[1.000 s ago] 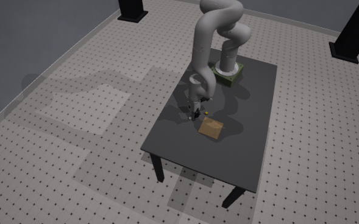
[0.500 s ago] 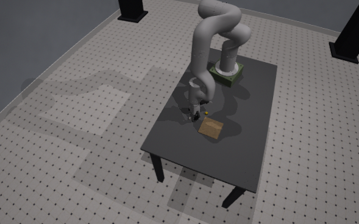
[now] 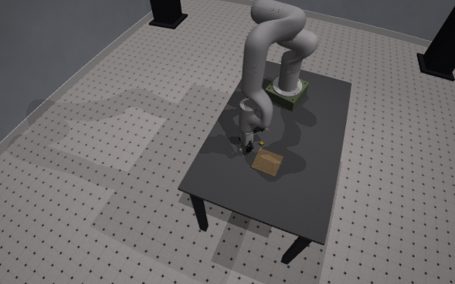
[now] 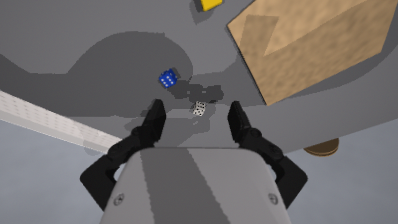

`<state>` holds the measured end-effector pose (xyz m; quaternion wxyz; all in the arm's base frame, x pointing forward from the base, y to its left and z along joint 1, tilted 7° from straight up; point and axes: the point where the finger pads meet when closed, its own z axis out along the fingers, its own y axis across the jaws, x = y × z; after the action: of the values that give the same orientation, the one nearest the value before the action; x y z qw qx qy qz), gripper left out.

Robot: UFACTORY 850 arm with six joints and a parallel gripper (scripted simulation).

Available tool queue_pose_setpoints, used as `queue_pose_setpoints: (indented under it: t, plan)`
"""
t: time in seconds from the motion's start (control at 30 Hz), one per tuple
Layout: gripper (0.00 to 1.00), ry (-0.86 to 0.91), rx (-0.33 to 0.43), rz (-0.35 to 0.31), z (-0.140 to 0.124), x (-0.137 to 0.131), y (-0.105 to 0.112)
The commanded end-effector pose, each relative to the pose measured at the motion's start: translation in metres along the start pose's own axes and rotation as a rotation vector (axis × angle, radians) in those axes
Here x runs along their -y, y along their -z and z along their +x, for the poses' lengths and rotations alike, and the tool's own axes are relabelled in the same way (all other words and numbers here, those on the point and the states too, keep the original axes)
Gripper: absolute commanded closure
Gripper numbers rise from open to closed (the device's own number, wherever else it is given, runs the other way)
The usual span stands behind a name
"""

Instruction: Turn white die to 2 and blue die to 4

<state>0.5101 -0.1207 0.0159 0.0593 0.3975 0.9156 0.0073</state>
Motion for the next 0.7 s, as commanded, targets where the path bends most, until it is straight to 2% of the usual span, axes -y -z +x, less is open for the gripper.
queue_pose_setpoints:
  t: [0.0,0.53,0.67]
  plan:
    - [0.0,0.0,0.001,-0.001,-0.001,0.0,0.001]
    - [0.0,0.0,0.001,-0.001,0.0,0.0,0.001]
    - [0.0,0.0,0.0,-0.002,0.011,0.009,0.001]
